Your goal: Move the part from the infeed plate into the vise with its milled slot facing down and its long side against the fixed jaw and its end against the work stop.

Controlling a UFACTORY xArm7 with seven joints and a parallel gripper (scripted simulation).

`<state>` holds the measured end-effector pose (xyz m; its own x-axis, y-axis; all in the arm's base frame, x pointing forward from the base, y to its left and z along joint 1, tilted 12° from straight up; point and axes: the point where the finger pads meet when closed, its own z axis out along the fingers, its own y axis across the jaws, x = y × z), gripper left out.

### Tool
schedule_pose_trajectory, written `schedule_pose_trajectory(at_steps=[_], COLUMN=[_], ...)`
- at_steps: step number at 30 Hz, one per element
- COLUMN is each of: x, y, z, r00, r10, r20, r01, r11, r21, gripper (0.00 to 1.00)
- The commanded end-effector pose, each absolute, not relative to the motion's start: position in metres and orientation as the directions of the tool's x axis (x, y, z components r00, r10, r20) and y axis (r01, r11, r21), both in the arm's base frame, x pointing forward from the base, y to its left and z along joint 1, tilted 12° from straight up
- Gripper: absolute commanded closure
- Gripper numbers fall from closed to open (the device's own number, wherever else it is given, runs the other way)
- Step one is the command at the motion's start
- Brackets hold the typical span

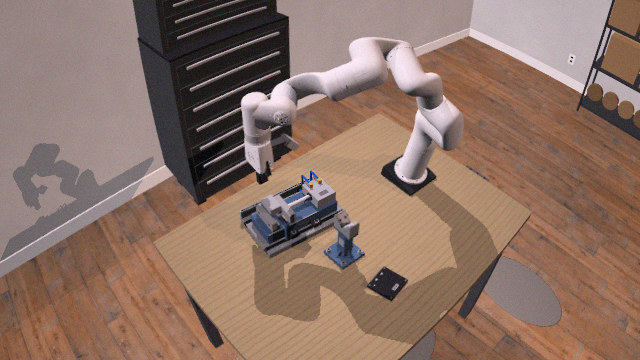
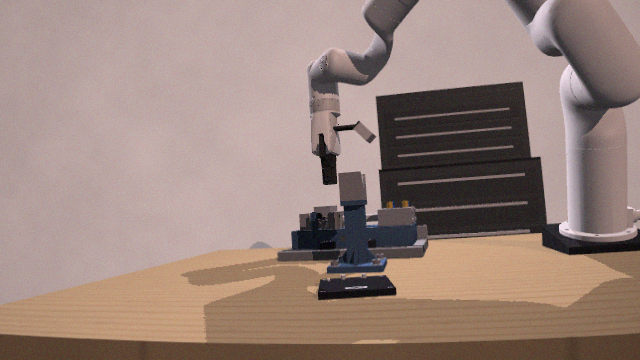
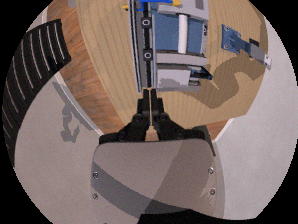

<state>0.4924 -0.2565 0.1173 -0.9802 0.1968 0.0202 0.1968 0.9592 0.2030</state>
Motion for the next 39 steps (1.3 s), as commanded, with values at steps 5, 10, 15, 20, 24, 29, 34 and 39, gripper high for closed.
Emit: schedule_pose_trajectory(at_steps=[5,10,15,20,24,29,34,39], x=[0.493,0.493,0.493,0.493,0.494,0.494,0.494,0.494], y=[-0.258,-0.258,-0.258,-0.257,-0.256,-0.255,-0.254,-0.252], z=[0.119,0.119,0.118,0.114,0.110,0.107,0.099,0.091], r00=[-0.980,-0.980,-0.980,-0.980,-0.980,-0.980,-0.980,-0.980], r10=[0.198,0.198,0.198,0.198,0.198,0.198,0.198,0.198], r20=[0.015,0.015,0.015,0.015,0.015,0.015,0.015,0.015], r01=[0.197,0.197,0.197,0.197,0.197,0.197,0.197,0.197], r11=[0.960,0.960,0.960,0.960,0.960,0.960,0.960,0.960], r21=[0.201,0.201,0.201,0.201,0.201,0.201,0.201,0.201], gripper=[1.00,1.00,1.00,1.00,1.00,1.00,1.00,1.00])
